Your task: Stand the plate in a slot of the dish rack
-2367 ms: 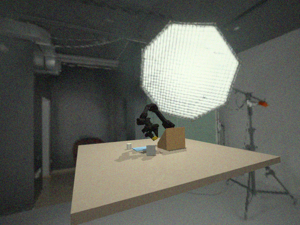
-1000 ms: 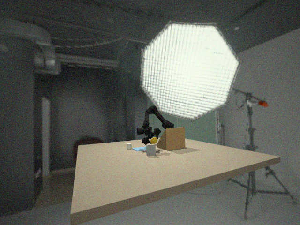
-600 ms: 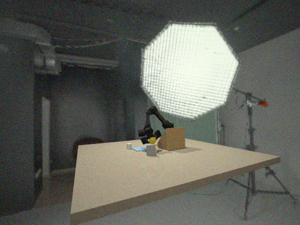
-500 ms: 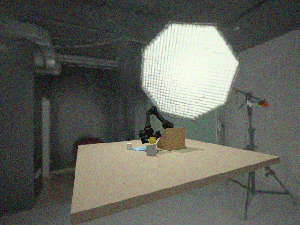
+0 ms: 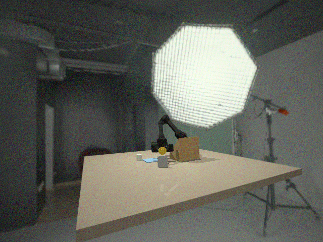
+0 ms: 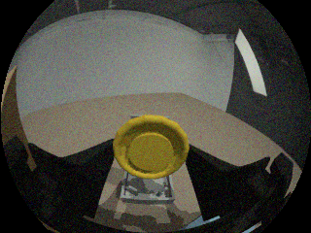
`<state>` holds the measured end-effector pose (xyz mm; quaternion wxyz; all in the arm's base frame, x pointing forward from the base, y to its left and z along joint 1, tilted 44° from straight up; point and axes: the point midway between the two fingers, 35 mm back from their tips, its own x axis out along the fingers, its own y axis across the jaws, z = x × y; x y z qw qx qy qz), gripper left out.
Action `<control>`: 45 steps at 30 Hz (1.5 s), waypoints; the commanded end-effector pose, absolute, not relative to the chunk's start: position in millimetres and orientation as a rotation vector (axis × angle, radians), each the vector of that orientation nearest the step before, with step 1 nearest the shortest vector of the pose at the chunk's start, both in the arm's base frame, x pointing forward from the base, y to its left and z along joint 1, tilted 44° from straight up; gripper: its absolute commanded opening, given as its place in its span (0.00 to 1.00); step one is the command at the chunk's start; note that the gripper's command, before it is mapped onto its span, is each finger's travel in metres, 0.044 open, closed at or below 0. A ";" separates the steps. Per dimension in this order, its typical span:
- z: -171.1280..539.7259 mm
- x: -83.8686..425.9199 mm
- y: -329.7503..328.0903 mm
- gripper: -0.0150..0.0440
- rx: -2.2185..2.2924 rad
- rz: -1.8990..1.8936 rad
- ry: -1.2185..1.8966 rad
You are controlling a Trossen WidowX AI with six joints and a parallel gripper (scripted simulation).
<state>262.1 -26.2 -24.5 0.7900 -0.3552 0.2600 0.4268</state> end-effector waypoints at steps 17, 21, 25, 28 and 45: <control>-45.4 267.3 -33.7 0.25 -0.779 0.921 0.541; -55.2 270.2 -34.4 0.25 -0.779 0.920 0.545; -62.0 270.8 -39.7 0.25 -0.779 0.920 0.546; -73.4 270.4 -50.7 0.25 -0.779 0.920 0.547; -70.7 269.1 -48.9 0.34 -0.780 0.918 0.558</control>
